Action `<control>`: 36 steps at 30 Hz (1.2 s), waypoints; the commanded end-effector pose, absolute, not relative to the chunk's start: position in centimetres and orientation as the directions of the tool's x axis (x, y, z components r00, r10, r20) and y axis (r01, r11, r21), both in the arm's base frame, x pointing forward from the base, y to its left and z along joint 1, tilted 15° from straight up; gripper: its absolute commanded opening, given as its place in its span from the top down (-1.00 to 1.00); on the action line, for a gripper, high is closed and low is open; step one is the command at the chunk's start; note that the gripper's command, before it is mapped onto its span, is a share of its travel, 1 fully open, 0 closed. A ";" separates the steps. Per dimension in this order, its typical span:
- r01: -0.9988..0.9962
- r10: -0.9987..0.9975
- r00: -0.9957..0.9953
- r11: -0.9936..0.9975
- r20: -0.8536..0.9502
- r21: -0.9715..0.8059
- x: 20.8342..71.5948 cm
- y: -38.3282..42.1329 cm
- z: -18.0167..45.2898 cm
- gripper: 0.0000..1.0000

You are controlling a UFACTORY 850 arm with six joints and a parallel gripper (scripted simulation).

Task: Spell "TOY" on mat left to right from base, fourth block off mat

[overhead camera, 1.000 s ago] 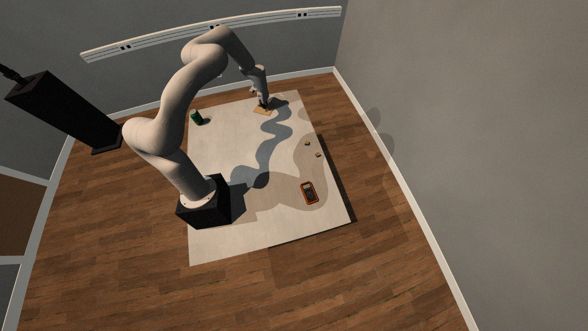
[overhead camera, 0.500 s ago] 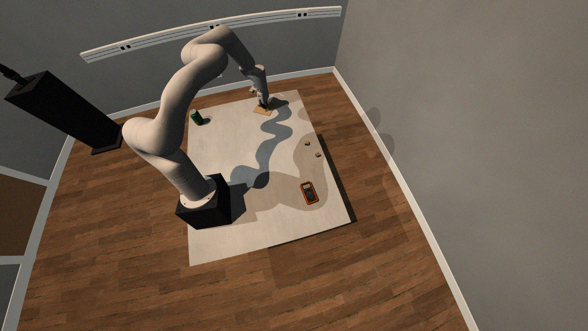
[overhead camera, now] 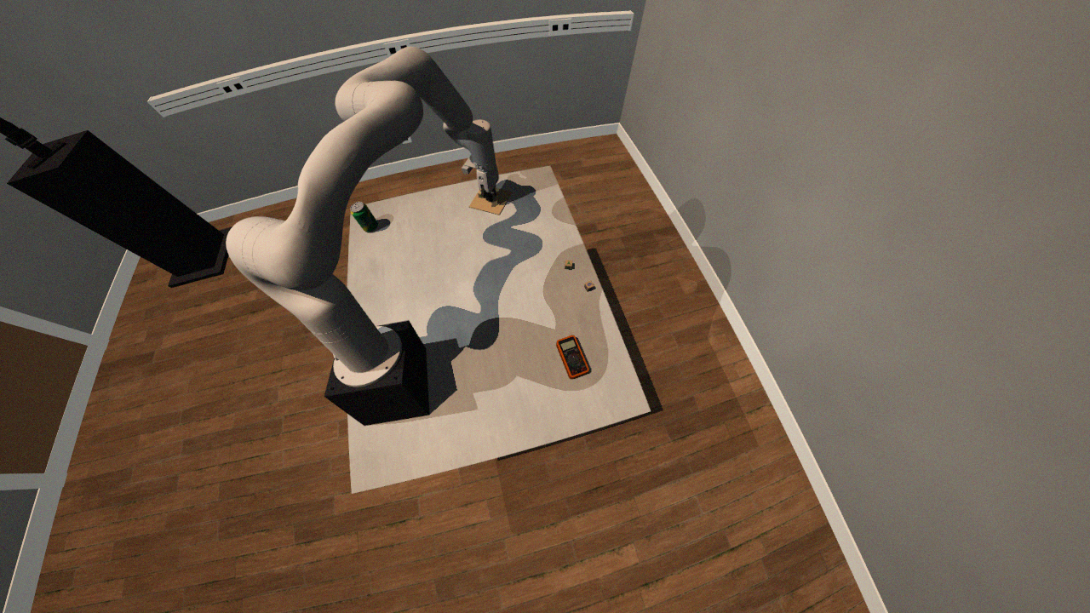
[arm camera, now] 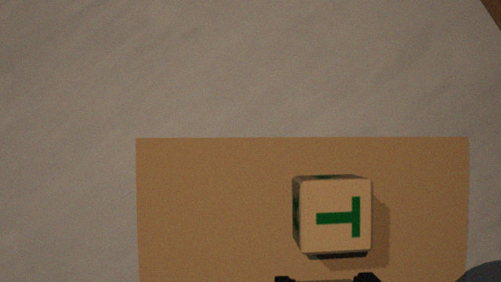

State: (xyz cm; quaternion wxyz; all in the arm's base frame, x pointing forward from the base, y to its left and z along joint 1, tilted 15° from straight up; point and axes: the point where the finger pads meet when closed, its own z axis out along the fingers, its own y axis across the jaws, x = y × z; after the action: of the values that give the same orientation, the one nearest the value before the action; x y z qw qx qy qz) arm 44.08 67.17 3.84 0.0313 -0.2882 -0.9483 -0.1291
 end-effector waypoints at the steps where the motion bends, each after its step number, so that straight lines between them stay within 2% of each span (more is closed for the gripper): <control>1: 0.555 0.538 -0.832 0.800 0.134 0.229 44.1 67.2 4.0 0.54; 3: 0.555 0.538 -0.832 0.800 0.134 0.229 44.1 67.2 4.0 0.54; 4: 0.555 0.538 -0.832 0.800 0.134 0.229 44.1 67.2 4.0 0.46; 8: 0.555 0.538 -0.832 0.800 0.134 0.229 44.1 67.2 4.0 0.46; 9: 0.555 0.538 -0.832 0.800 0.134 0.229 44.1 67.2 4.0 0.38; 11: 0.555 0.538 -0.832 0.800 0.134 0.229 44.1 67.2 4.0 0.38; 12: 0.555 0.538 -0.832 0.800 0.134 0.229 44.1 67.2 4.0 0.30; 14: 0.555 0.538 -0.832 0.800 0.134 0.229 44.1 67.2 4.0 0.30; 15: 0.555 0.538 -0.832 0.800 0.134 0.229 44.1 67.2 4.0 0.22; 17: 0.555 0.538 -0.832 0.800 0.134 0.229 44.1 67.2 4.0 0.22; 18: 0.555 0.538 -0.832 0.800 0.134 0.229 44.1 67.2 4.0 0.14; 36: 0.555 0.538 -0.832 0.800 0.134 0.229 44.1 67.0 5.0 0.14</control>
State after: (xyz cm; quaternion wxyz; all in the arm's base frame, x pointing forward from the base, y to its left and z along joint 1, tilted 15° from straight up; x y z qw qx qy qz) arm 44.06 67.05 4.20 0.0314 -0.2882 -0.9483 -0.1288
